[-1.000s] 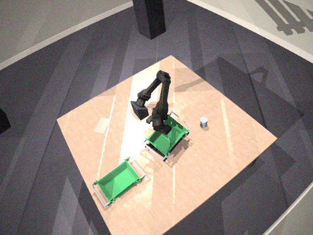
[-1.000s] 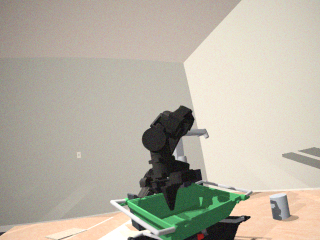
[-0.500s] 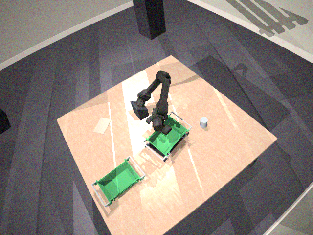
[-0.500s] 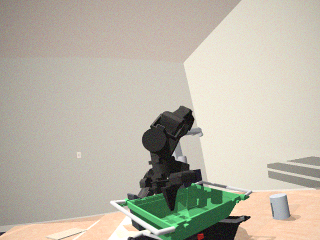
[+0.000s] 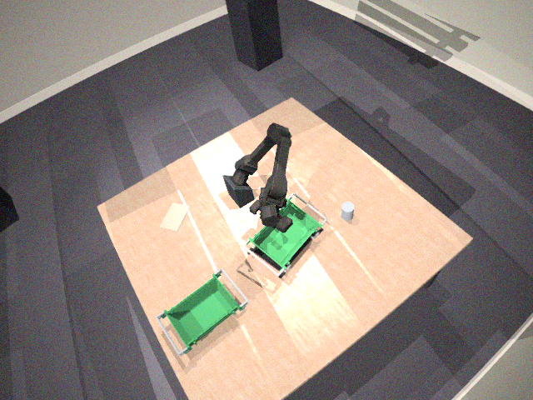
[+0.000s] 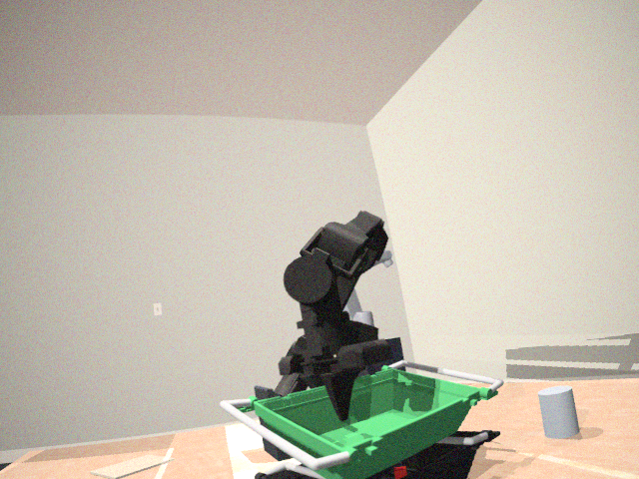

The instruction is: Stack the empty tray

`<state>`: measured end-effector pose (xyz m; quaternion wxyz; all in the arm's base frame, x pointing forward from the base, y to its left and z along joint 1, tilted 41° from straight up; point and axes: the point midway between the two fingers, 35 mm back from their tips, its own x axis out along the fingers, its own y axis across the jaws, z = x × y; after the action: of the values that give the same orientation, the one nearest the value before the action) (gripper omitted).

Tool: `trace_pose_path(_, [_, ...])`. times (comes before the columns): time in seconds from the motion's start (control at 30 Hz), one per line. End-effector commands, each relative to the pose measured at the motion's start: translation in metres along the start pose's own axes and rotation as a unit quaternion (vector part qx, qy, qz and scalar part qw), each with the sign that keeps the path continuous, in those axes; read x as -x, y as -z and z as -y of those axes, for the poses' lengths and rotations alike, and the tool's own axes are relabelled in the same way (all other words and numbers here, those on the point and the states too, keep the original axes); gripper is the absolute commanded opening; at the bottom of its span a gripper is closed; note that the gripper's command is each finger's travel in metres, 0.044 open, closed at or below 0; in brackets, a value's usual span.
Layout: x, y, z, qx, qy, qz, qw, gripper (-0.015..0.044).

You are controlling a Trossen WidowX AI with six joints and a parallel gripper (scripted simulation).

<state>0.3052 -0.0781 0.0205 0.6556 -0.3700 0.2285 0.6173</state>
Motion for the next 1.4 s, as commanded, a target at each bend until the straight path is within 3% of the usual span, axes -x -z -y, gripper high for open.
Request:
trace_pose_path(0.0, [-0.005,-0.001,-0.004,-0.002,-0.013,0.0,1.0,0.0])
trace_pose_path(1.37, [-0.012,-0.001,-0.007,-0.002,-0.013,0.0,1.0,0.0])
